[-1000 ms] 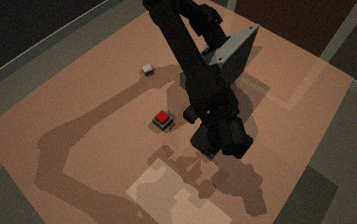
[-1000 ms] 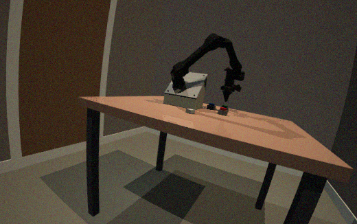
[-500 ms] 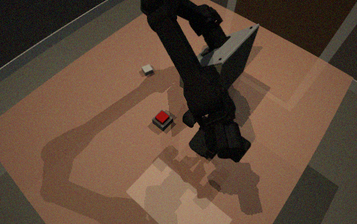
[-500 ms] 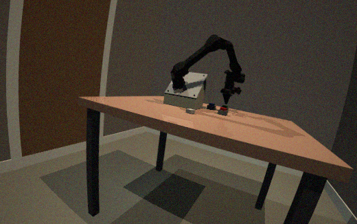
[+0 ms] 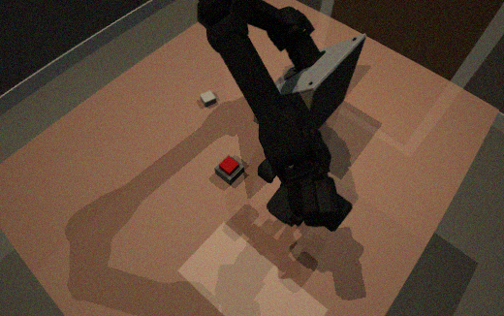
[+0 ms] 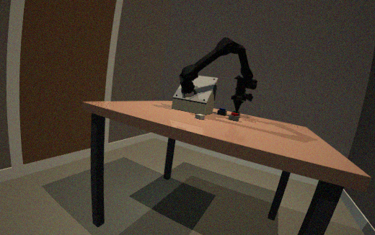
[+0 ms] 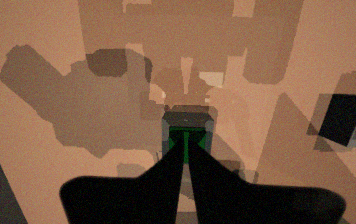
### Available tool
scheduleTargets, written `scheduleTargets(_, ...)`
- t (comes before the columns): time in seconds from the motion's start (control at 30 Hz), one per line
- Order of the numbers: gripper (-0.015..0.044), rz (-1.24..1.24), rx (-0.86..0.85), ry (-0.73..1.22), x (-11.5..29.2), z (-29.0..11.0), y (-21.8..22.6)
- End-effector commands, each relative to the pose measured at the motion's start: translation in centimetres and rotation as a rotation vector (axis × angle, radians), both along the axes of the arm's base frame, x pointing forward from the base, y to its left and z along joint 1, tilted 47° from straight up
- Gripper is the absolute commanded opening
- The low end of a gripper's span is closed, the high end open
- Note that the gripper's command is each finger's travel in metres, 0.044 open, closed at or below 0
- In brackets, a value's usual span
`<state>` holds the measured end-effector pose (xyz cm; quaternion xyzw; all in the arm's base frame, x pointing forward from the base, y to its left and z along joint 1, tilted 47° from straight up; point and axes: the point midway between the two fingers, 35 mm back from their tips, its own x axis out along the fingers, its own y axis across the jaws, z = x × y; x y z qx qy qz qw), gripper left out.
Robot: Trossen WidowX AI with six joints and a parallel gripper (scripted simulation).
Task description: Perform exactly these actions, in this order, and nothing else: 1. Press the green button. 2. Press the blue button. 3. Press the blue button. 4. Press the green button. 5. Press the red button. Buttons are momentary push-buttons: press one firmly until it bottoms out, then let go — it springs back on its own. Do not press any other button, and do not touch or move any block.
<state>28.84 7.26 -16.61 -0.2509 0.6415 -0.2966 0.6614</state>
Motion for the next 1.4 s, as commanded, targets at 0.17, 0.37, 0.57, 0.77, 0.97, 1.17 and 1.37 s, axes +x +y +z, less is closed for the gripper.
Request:
scheduleTargets(0.17,0.0020,0.003,-0.008,0.012,-0.3,-0.2,-0.3)
scheduleTargets(0.37,0.0020,0.003,-0.008,0.012,-0.3,-0.2,-0.3)
scheduleTargets(0.57,0.0020,0.001,-0.003,0.005,-0.1,0.6,0.7)
scheduleTargets(0.77,0.0020,0.003,-0.007,0.012,-0.3,2.1,2.2)
scheduleTargets(0.97,0.0020,0.003,-0.004,0.013,-0.2,6.4,6.7)
scheduleTargets(1.17,0.0020,0.003,-0.004,0.014,-0.8,6.6,6.6)
scheduleTargets(1.37,0.0020,0.003,-0.004,0.017,-6.2,8.6,4.9)
